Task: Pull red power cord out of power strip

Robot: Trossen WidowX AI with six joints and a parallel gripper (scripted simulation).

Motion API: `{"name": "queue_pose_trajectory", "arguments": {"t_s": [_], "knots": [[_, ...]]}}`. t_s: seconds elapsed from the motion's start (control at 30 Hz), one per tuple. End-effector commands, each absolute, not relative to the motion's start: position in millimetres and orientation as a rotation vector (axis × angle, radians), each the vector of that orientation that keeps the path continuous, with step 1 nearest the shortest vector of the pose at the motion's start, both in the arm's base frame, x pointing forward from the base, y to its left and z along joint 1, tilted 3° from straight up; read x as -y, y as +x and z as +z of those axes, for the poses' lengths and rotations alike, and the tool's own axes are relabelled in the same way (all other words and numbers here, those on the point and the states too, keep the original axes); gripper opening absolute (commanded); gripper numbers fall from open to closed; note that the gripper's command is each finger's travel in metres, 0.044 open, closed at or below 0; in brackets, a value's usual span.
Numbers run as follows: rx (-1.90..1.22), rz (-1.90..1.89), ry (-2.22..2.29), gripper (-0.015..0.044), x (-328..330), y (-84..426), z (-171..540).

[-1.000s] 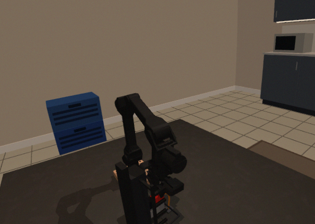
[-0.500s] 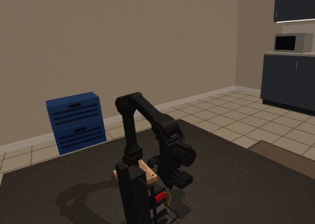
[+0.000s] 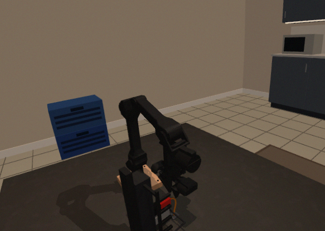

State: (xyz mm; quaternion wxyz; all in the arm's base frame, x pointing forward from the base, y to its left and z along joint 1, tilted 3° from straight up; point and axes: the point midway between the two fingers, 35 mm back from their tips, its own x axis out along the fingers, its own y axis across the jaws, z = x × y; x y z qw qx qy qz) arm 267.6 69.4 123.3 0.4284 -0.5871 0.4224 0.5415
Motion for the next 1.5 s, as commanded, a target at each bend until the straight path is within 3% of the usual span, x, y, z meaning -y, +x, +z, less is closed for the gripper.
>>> {"name": "queue_pose_trajectory", "arguments": {"t_s": [0.0,1.47], "knots": [[-1.025,1.368,-1.482,0.016,-69,267,131],[-1.014,1.373,-1.49,0.016,-34,280,129]]}}
